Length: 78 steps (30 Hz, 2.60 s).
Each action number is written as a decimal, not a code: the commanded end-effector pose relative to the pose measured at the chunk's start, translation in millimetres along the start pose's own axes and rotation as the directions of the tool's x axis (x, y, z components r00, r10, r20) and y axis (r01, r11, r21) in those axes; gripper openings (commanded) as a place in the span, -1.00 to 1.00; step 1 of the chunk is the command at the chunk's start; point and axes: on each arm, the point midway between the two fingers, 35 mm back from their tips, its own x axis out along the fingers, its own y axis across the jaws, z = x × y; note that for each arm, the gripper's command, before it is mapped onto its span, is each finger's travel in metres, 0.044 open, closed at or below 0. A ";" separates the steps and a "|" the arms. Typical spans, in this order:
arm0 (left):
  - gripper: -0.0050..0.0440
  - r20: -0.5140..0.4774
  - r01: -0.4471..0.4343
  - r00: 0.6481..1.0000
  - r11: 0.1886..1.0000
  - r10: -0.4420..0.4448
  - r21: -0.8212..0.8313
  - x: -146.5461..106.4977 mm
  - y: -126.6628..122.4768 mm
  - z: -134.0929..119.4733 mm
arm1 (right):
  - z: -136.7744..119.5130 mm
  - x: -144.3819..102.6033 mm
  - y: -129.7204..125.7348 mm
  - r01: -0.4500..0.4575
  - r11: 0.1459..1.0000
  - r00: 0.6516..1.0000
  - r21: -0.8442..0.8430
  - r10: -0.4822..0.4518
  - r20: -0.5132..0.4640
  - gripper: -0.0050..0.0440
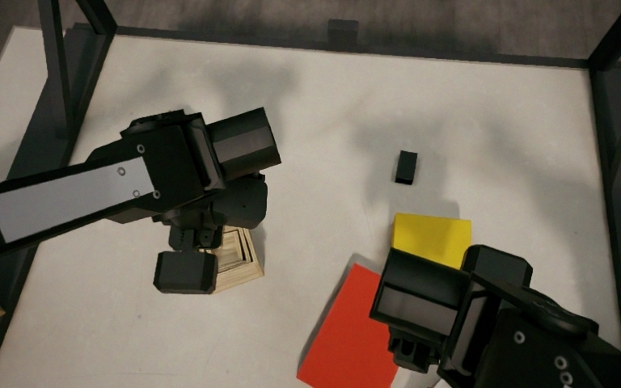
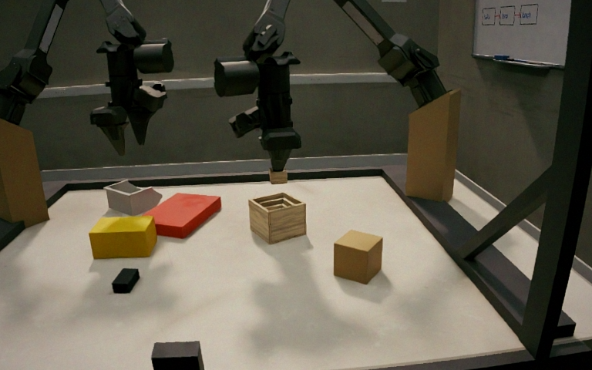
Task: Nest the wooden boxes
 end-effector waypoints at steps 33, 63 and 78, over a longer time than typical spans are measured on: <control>0.84 0.585 -0.224 0.760 0.959 0.283 -0.172 -32.9 -84.6 158.8 | 8.7 -8.0 -0.8 -0.010 1.000 1.000 0.016 0.009 0.026 -0.39; 0.84 0.724 -0.123 0.524 0.881 0.449 -0.457 -76.3 -166.9 168.1 | 8.7 -8.0 -0.8 -0.010 1.000 1.000 0.016 0.009 0.026 -0.39; 0.84 0.717 -0.030 0.486 0.829 0.500 -0.559 -83.2 -189.4 152.1 | 8.7 -8.0 -0.8 -0.010 1.000 1.000 0.016 0.009 0.026 -0.39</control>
